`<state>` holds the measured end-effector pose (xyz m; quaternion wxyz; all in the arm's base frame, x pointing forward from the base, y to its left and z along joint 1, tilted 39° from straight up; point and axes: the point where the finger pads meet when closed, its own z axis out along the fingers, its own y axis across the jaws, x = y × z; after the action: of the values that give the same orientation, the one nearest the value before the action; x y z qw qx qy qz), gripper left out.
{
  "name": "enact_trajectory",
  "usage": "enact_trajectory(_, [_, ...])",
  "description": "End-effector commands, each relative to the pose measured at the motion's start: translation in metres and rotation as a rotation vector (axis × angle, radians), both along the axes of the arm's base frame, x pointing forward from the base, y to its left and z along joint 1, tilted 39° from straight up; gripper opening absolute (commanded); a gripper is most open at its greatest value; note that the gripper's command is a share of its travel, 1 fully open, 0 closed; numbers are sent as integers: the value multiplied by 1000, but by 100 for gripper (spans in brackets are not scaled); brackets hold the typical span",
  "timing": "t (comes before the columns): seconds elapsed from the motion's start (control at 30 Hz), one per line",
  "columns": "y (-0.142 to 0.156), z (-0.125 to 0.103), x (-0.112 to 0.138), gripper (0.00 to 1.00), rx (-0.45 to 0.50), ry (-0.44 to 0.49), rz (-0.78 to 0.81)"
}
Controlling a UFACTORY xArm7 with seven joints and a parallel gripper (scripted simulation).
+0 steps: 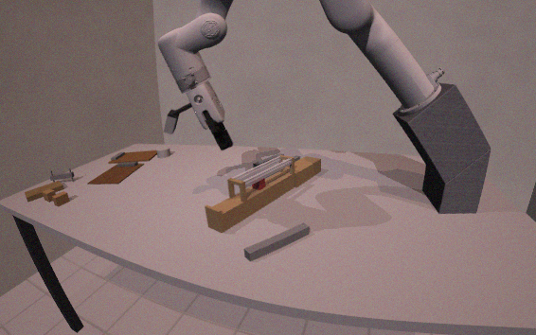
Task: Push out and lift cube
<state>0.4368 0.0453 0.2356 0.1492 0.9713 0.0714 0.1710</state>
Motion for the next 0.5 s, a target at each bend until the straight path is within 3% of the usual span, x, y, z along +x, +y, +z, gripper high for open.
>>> enact_trajectory(0.0, [3,0,4,0,-23,-34,6])
enact_trajectory(0.07, [28,-7,7,0,-74,-121,89])
enact_trajectory(0.13, [28,-7,7,0,-74,-121,89])
enact_trajectory(0.33, [66,-26,1,0,-117,-208,221])
enact_trajectory(0.47, [99,-50,-15,0,-129,-248,345])
